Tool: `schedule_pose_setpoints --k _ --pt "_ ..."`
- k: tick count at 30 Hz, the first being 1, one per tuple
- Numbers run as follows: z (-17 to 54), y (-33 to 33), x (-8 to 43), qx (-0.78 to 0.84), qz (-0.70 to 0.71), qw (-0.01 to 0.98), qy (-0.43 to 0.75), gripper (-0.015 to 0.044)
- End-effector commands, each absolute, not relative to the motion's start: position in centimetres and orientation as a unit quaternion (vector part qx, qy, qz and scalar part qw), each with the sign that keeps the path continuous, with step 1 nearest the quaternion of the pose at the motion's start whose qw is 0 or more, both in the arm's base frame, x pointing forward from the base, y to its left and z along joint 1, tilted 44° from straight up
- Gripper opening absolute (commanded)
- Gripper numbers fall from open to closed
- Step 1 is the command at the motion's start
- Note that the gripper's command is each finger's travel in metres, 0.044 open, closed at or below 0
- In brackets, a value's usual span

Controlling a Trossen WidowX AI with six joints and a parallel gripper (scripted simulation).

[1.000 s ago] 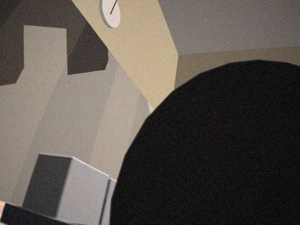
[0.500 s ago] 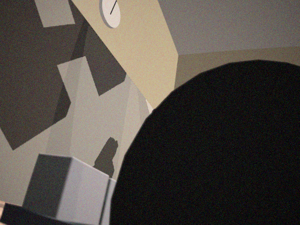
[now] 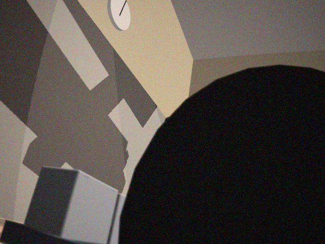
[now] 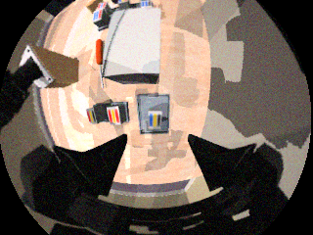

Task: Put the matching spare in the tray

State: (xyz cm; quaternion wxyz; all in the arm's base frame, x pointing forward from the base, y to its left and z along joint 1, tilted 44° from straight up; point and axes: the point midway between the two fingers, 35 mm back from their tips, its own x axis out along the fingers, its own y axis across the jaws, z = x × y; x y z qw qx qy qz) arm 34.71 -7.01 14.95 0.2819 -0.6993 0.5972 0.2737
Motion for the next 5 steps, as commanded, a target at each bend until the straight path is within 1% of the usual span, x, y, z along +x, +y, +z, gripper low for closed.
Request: schedule_pose_setpoints --k 1,5 --pt "14.89 -7.01 34.72 -0.7 0.275 0.281 0.596 0.044" --pt "14.89 -7.01 34.72 -0.7 0.275 0.281 0.596 0.044"
